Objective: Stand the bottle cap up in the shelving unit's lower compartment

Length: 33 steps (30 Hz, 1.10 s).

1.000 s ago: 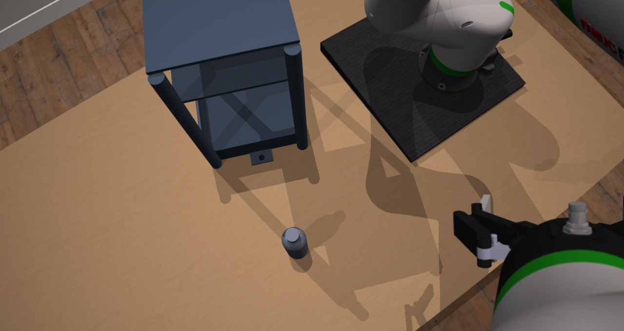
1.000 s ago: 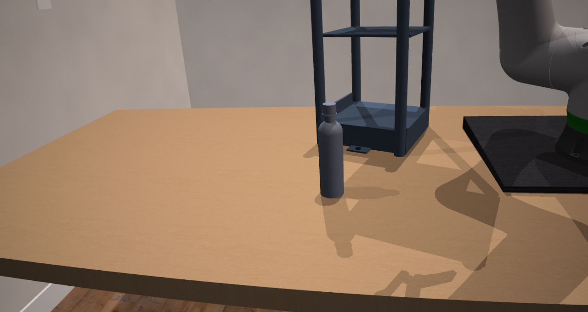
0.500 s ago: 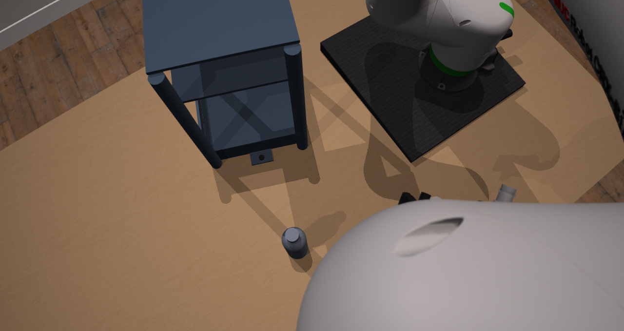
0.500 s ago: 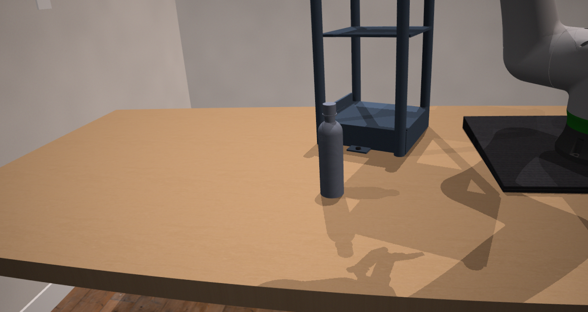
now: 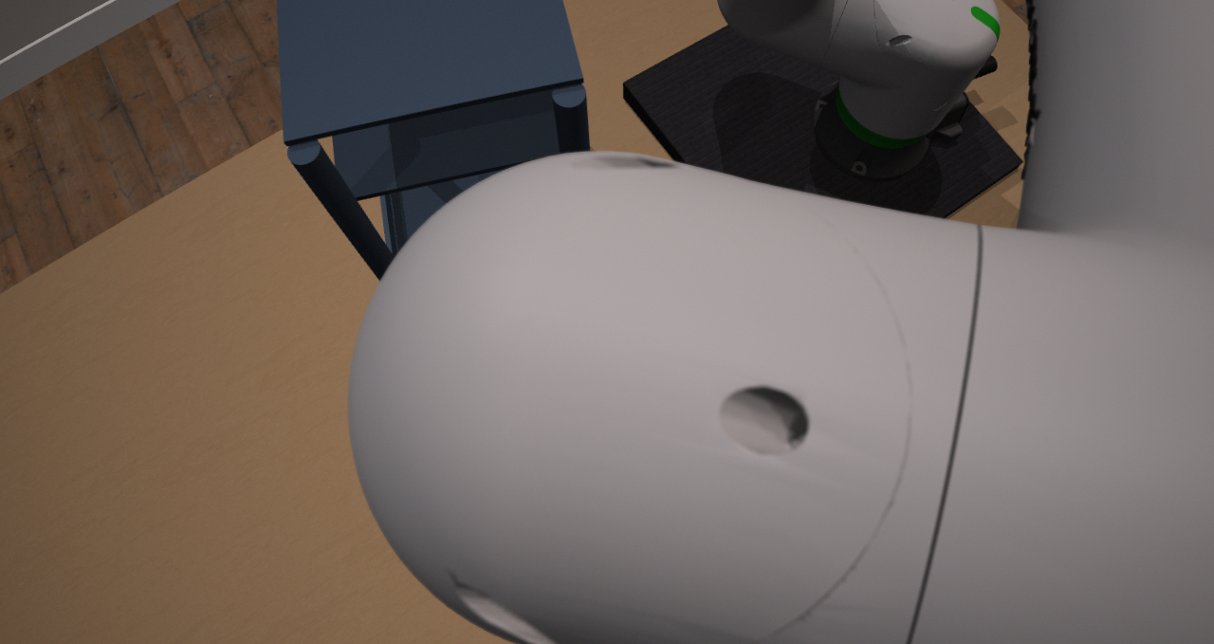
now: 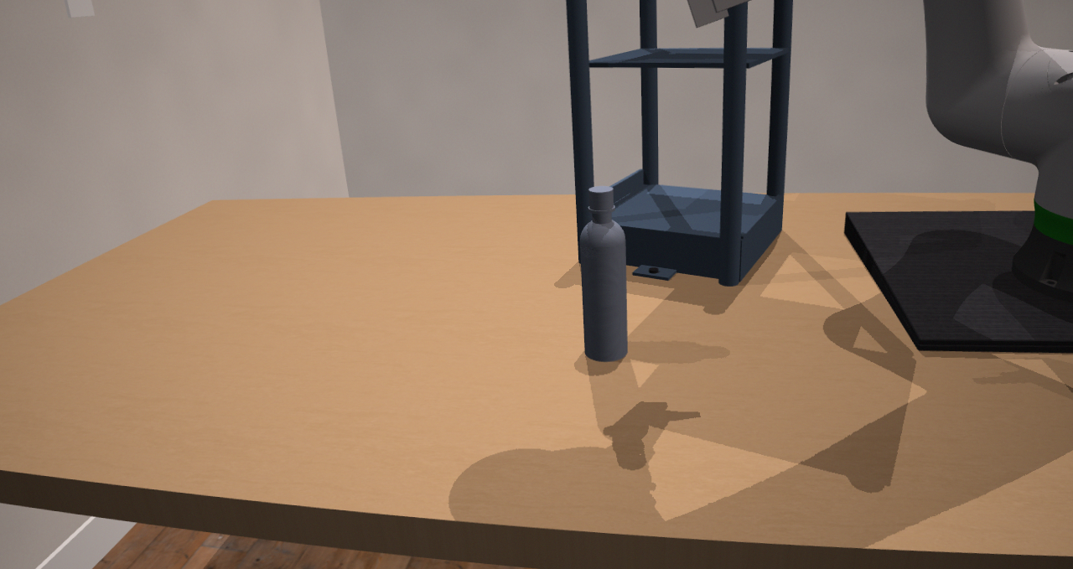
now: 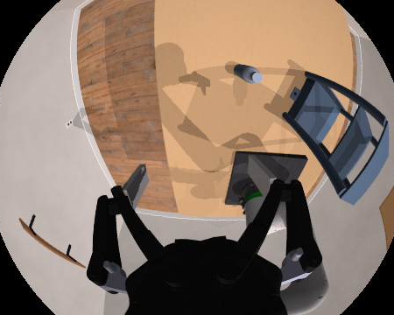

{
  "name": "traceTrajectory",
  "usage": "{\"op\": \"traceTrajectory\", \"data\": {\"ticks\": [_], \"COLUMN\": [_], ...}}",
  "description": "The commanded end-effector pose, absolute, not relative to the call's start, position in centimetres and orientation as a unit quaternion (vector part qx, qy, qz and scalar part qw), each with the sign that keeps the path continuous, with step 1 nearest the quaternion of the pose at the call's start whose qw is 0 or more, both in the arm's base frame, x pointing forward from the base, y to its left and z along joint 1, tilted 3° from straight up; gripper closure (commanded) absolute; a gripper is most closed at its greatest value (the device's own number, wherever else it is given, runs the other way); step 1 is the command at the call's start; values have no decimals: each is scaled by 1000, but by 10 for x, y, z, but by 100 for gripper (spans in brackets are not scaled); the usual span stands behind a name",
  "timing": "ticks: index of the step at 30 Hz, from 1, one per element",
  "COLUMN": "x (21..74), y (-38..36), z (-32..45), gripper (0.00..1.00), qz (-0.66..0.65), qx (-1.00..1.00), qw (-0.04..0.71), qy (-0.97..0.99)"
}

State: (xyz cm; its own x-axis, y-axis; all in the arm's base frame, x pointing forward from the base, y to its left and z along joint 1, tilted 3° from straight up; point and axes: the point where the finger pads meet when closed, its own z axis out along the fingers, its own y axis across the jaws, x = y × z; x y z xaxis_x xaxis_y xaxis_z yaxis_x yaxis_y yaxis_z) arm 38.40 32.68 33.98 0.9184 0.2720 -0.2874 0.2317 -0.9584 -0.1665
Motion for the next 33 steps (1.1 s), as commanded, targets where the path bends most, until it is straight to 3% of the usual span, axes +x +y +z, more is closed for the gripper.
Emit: {"op": "traceTrajectory", "data": {"ticks": [1, 14, 29, 30, 33], "x": [412, 504, 505, 505, 507], "y": [312, 238, 236, 236, 233], "z": [329, 307, 307, 307, 306], "gripper": [0, 0, 0, 62, 62], "qz": [120, 4, 2, 2, 2], "qx": [-988, -996, -995, -995, -997], "qw": [58, 28, 28, 28, 19], "qy": [-73, 88, 91, 91, 80]}}
